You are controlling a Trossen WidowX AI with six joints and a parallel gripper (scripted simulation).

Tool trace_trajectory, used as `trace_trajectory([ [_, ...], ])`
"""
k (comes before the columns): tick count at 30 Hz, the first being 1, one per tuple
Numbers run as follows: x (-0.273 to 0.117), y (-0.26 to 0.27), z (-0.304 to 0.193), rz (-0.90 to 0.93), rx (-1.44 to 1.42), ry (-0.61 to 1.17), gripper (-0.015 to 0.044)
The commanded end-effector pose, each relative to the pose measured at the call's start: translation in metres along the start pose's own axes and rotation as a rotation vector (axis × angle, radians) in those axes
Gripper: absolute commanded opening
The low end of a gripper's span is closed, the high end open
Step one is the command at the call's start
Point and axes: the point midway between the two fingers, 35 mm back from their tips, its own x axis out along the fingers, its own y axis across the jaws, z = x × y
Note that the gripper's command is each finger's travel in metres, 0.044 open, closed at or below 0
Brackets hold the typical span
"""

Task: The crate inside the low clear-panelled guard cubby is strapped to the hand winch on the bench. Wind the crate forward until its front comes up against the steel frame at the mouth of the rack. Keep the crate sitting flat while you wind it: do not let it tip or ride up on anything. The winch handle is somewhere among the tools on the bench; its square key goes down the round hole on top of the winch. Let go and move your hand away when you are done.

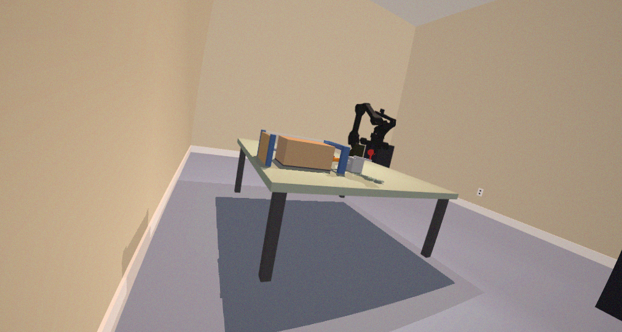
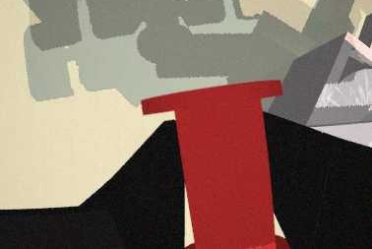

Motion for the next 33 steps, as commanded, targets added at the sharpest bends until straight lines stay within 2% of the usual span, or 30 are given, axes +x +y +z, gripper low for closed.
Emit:
trace_trajectory([
  [1, -0.002, 0.002, -0.015, 0.001, -0.019, 0.023, 0.0],
  [33, -0.016, -0.005, -0.044, 0.002, -0.02, 0.025, 0.0],
])
